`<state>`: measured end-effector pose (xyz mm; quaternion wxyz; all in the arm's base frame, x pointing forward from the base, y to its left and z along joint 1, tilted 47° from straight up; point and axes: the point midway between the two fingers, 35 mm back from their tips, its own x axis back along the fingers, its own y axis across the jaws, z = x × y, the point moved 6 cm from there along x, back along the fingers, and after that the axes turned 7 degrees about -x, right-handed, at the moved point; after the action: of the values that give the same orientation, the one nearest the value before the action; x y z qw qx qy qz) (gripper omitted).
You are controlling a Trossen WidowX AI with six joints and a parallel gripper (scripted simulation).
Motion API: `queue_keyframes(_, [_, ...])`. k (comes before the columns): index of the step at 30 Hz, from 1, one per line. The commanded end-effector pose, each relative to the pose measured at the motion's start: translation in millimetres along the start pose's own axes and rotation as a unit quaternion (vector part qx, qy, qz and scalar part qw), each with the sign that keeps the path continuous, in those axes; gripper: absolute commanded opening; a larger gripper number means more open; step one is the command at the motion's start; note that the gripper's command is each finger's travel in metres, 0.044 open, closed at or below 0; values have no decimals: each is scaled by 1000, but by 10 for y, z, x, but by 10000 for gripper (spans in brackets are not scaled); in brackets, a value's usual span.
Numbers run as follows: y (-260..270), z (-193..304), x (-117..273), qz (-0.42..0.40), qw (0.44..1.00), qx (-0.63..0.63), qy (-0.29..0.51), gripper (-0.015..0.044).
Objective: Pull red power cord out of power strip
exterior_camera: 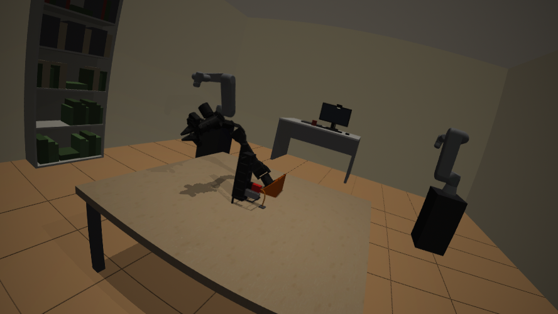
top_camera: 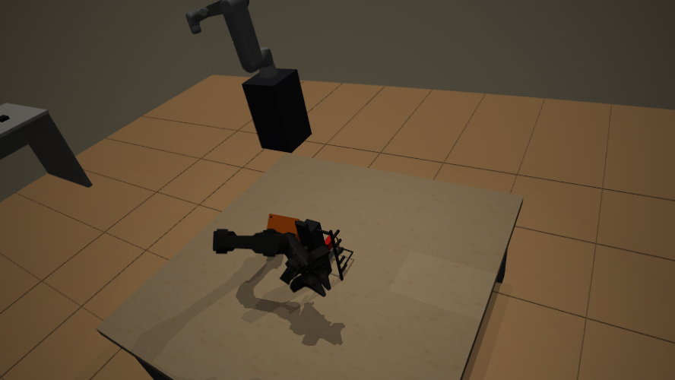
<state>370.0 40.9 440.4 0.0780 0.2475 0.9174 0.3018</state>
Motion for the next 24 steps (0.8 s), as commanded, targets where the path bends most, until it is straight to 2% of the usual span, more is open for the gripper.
queue_keyframes(1, [19, 374, 14, -2, 995, 87, 55, 160])
queue_keyframes(7, [33, 894, 114, -15, 969, 210, 131, 160])
queue_keyframes(13, [-36, 1581, 344, -43, 896, 379, 228, 160])
queue_keyframes(19, [-263, 2314, 660, -77, 768, 548, 322, 160])
queue_keyframes(24, [-534, 2821, 1006, -112, 626, 669, 386, 160])
